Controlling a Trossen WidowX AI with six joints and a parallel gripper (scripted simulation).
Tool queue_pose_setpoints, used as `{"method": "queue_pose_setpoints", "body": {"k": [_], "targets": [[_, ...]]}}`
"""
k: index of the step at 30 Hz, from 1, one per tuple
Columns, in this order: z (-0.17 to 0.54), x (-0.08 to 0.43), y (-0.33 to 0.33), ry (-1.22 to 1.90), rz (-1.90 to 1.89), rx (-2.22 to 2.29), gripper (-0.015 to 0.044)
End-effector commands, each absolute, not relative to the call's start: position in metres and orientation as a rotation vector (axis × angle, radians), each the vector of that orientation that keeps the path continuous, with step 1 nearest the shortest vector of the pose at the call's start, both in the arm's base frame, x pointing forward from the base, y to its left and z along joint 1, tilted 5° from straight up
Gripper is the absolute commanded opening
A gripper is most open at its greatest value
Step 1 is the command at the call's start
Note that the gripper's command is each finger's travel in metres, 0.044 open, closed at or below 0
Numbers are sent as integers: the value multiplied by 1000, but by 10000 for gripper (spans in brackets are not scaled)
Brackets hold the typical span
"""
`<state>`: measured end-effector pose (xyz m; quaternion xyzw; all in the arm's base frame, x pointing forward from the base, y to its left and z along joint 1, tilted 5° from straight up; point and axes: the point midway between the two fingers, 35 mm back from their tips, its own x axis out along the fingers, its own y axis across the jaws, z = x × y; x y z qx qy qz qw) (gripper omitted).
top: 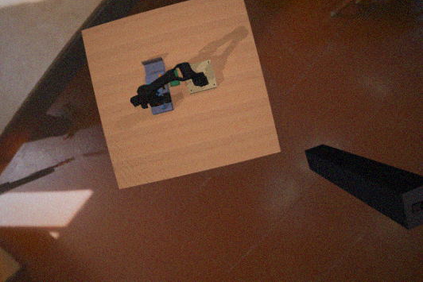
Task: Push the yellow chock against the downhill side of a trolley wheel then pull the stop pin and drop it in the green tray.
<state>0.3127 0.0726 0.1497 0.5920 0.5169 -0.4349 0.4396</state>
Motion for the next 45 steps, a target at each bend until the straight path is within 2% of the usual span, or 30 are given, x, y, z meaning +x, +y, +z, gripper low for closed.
{"method": "queue_pose_setpoints", "body": {"k": [1, 31, 45], "targets": [[155, 313, 73, 1282, -1065, 1476, 0], [165, 314, 75, 1282, -1065, 1476, 0], [165, 314, 99, 1284, -1063, 1478, 0]]}}
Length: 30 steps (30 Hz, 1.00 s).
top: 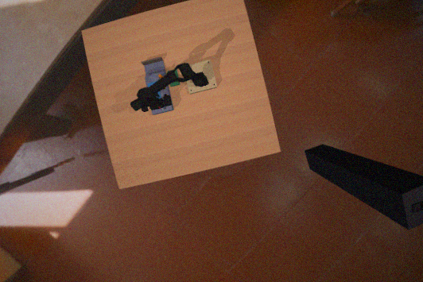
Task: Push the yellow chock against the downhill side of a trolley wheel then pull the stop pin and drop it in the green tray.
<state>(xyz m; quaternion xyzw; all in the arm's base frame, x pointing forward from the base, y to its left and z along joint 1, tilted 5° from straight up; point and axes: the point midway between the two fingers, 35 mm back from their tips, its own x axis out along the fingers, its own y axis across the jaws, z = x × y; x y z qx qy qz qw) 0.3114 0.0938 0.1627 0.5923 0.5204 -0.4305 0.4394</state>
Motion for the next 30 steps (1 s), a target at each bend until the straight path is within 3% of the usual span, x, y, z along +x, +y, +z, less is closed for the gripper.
{"method": "queue_pose_setpoints", "body": {"k": [1, 30], "targets": [[166, 315, 100, 1284, -1063, 1478, 0], [157, 235, 112, 1291, -1069, 1476, 0]]}}
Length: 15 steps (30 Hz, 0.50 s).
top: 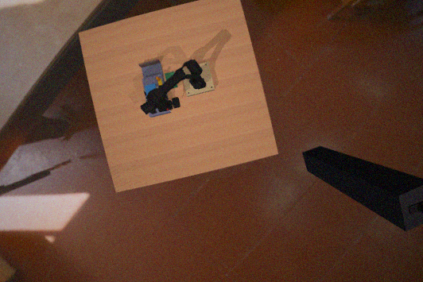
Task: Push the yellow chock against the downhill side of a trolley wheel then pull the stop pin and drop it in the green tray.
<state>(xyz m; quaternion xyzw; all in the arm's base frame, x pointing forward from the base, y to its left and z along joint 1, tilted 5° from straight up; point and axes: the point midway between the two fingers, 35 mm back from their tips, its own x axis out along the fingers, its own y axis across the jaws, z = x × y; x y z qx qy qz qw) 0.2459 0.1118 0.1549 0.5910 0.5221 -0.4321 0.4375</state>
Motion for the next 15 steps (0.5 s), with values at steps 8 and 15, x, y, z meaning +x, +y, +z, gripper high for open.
{"method": "queue_pose_setpoints", "body": {"k": [8, 15], "targets": [[155, 233, 104, 1290, -1070, 1475, 0], [151, 233, 78, 1288, -1071, 1473, 0]]}}
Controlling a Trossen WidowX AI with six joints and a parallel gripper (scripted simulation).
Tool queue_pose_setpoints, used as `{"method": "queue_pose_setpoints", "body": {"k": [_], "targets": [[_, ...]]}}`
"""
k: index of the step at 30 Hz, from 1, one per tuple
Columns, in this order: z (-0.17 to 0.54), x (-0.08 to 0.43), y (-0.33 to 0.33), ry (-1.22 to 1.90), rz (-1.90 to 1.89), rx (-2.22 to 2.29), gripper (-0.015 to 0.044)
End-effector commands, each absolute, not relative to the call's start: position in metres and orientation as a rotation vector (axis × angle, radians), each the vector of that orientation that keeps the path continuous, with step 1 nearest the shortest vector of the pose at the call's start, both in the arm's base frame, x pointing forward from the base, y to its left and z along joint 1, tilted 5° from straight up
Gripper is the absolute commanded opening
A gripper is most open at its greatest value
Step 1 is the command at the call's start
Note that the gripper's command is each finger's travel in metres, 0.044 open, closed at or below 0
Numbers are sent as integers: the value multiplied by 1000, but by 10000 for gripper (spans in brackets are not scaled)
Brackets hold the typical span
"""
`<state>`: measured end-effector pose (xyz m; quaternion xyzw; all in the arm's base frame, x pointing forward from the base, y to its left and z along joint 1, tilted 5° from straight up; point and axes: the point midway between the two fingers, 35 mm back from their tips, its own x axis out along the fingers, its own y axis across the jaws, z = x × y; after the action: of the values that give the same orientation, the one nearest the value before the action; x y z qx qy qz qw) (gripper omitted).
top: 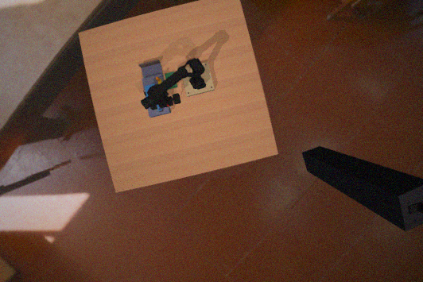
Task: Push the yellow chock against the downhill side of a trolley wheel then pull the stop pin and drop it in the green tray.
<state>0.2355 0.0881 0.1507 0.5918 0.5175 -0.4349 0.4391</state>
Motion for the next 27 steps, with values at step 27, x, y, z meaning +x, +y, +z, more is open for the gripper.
{"method": "queue_pose_setpoints", "body": {"k": [27], "targets": [[139, 230, -17, 1280, -1076, 1465, 0]]}}
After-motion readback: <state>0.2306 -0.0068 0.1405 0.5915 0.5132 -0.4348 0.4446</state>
